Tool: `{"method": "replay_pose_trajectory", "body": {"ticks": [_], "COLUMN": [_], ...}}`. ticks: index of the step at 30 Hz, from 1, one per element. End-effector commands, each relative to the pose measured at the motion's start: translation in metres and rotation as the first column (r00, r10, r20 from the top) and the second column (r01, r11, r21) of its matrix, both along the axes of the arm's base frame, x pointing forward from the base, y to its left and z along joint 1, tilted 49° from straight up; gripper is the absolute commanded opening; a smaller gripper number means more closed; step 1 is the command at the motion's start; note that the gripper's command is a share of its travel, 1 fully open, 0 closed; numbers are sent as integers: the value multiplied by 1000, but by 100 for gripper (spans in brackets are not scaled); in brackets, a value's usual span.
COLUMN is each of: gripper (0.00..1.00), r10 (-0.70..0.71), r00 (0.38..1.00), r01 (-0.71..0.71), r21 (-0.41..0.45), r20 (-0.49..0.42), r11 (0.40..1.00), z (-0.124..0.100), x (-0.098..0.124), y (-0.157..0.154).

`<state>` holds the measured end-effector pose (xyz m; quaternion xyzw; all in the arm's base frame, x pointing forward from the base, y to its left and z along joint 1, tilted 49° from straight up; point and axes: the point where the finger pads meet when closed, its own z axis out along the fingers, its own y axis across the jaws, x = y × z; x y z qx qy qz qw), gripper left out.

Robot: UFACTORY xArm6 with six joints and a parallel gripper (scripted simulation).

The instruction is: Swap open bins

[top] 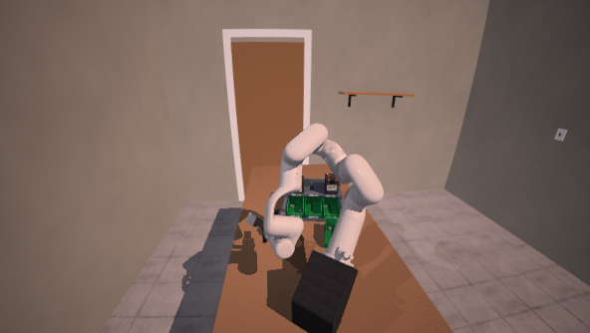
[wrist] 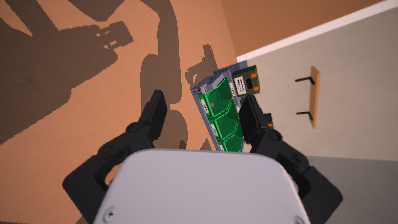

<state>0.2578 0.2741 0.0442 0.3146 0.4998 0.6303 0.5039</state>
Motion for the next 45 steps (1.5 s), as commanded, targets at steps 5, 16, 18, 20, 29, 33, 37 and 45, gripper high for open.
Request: {"method": "replay_pose_trajectory", "body": {"ticks": [5, 16, 18, 20, 29, 33, 37, 45], "gripper": [100, 100, 100, 100, 100, 100, 100, 100], "r10": [1, 1, 1, 1, -7, -13, -23, -64], "r00": [1000, 1000, 1000, 1000, 1000, 1000, 1000, 996], "r01": [-1, -1, -1, -1, 7, 14, 24, 70], "r21": [2, 2, 2, 2, 14, 24, 39, 104], "r20": [0, 0, 0, 0, -6, -12, -20, -58], "r11": [1000, 1000, 1000, 1000, 1000, 1000, 999, 992], "z": [0, 0, 0, 0, 2, 3, 5, 11], "x": [0, 0, 0, 0, 0, 0, 0, 0], "y": [1, 1, 1, 1, -1, -3, -5, -16]}}
